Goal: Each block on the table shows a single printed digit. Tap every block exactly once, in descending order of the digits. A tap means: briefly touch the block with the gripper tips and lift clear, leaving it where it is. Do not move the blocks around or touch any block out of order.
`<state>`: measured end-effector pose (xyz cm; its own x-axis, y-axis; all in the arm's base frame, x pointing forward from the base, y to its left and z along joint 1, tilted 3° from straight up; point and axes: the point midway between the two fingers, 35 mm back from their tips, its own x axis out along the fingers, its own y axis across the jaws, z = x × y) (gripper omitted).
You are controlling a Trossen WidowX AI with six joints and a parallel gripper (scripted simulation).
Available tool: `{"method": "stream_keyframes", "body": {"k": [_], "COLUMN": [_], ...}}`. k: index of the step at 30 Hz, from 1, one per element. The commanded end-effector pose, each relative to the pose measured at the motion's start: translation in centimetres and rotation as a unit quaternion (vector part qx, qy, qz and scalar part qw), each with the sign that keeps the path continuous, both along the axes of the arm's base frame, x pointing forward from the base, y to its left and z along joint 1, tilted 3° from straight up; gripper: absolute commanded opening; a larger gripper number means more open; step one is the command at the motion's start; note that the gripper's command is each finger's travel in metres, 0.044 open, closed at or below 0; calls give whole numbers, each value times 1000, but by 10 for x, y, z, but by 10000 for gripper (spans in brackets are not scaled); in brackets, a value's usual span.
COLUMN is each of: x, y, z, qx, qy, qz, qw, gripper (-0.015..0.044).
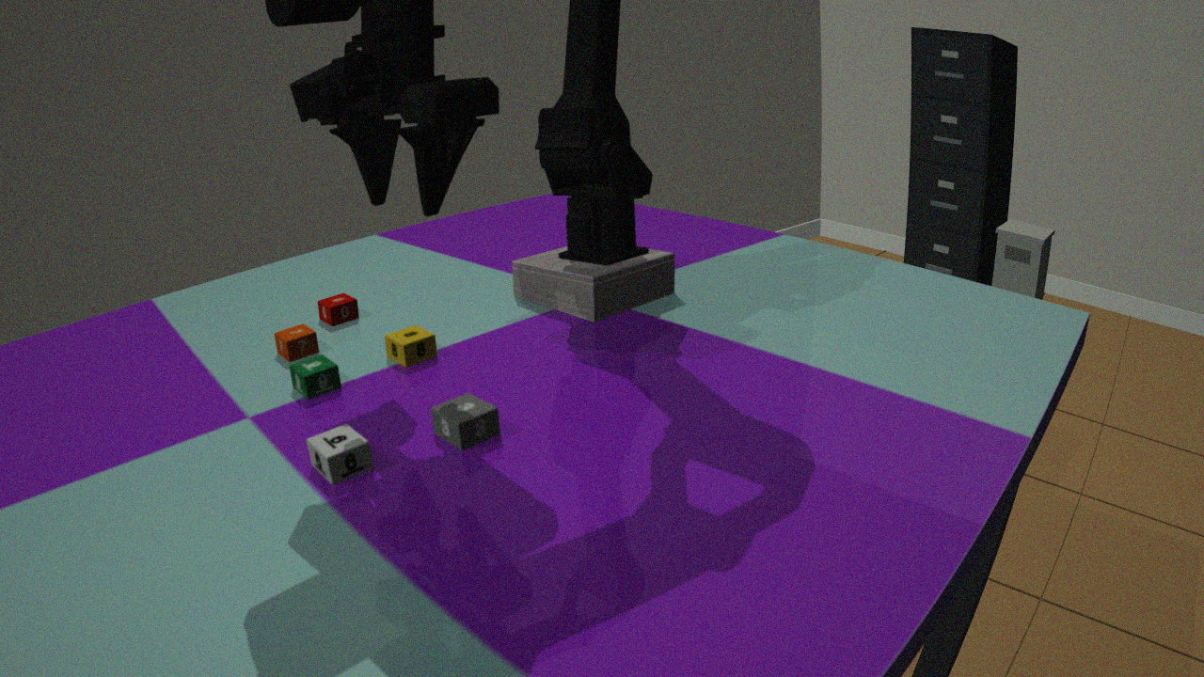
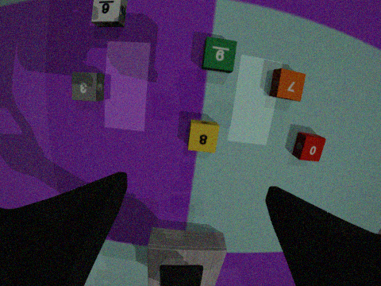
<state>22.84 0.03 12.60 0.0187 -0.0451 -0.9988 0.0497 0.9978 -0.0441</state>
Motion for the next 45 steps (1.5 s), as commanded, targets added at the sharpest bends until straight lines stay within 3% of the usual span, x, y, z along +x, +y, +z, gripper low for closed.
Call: {"method": "stream_keyframes", "body": {"k": [1, 5, 15, 38, 45], "x": [-1, 4, 42, 44, 117], "y": [0, 8, 131, 130, 120], "z": [-1, 0, -5, -4, 0], "qx": [-1, 1, 5, 5, 5], "qy": [1, 0, -1, -1, -4], "qz": [-2, -3, -1, -1, -2], "qw": [1000, 1000, 1000, 1000, 1000], "gripper": [400, 400, 400, 400, 400]}}
